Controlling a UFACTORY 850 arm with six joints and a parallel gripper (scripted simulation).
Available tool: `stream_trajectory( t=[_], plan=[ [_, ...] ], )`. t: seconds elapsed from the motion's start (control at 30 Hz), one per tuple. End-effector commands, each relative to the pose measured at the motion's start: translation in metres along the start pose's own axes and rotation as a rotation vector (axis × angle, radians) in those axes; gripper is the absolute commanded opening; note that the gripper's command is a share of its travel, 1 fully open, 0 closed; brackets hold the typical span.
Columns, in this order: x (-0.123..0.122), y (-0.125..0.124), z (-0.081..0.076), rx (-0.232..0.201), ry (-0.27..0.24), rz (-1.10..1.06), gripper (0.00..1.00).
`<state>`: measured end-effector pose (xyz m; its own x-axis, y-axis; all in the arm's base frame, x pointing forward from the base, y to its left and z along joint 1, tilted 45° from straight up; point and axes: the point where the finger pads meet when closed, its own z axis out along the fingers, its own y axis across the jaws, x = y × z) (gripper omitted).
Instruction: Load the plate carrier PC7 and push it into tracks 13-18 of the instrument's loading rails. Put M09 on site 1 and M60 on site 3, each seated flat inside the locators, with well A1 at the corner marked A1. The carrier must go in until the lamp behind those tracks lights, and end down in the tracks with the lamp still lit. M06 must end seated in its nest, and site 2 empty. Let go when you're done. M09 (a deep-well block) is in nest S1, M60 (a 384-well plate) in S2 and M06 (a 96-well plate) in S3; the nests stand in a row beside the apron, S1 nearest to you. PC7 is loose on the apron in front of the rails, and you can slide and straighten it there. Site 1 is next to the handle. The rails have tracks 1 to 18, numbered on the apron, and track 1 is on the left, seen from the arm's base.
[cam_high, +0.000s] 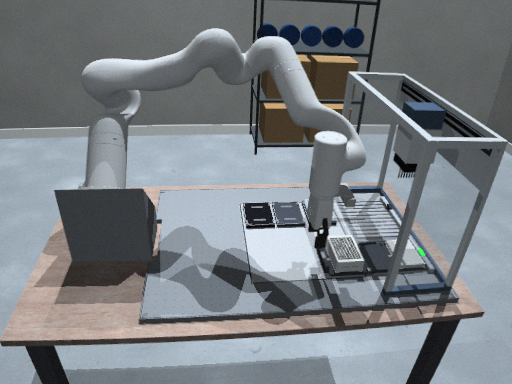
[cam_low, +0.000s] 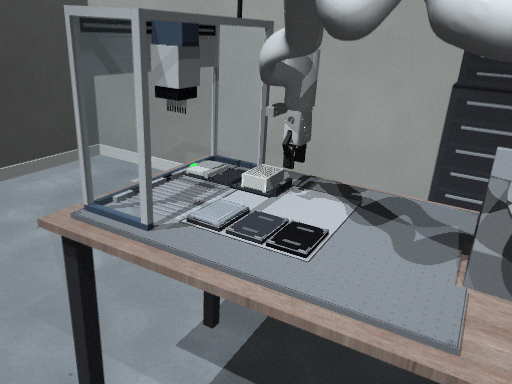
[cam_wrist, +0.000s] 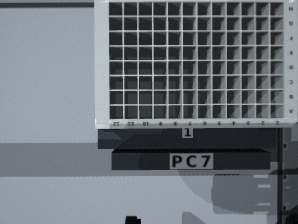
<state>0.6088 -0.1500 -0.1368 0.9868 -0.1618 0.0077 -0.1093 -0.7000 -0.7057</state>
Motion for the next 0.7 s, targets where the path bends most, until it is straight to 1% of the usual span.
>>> stream_trajectory(
  t=[0.0,0.53,0.6,0.67],
  plan=[
    [0.001,0.000,-0.006,-0.001,0.002,-0.001,0.82],
    [0.001,0.000,-0.032,-0.001,0.002,-0.001,0.82],
    [0.001,0.000,-0.032,-0.001,0.002,-0.001,0.82],
    [0.001,0.000,-0.035,-0.001,0.002,-0.001,0.82]
  ],
)
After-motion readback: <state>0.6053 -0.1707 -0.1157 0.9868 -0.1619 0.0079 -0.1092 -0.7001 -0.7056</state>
